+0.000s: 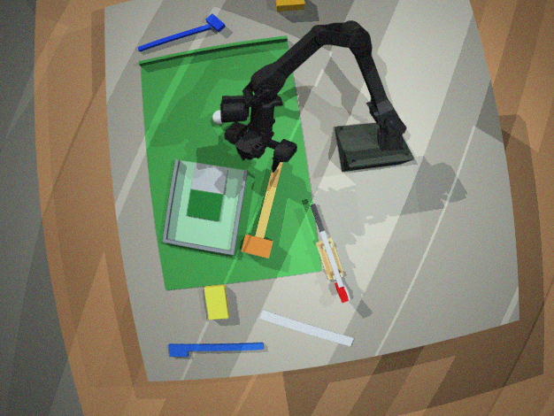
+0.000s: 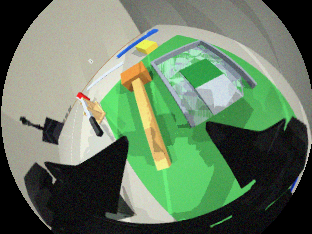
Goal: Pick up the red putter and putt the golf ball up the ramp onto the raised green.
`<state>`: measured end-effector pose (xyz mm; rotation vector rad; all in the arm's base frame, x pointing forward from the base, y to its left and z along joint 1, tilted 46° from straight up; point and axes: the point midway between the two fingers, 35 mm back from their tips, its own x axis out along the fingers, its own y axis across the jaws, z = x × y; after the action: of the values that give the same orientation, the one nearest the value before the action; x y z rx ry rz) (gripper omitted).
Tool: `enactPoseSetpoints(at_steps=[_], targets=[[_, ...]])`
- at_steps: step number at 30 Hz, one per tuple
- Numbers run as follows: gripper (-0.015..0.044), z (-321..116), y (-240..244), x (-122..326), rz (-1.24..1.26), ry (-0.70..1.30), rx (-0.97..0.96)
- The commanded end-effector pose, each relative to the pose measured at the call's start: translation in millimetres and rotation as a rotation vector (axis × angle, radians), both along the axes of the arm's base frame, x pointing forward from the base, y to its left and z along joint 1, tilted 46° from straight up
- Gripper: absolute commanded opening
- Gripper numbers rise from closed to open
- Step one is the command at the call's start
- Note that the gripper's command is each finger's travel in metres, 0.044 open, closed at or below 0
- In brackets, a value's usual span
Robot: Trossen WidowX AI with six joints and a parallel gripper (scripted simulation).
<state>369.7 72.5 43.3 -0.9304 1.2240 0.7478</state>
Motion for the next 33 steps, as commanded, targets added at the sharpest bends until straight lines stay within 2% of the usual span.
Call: enactPoseSetpoints(at_steps=[1, 7, 12, 33], targets=[[0.044, -35.8, 38.4, -31.7, 0.16, 0.116, -0.097], [0.044, -94.0, 88.3, -96.3, 0.453, 0.282, -0.343], [0.044, -127.9, 105.8, -147.6, 0.68, 0.363, -0.561], [0.044, -163.7, 75.3, -140.4, 0.688, 0.365, -0.572]])
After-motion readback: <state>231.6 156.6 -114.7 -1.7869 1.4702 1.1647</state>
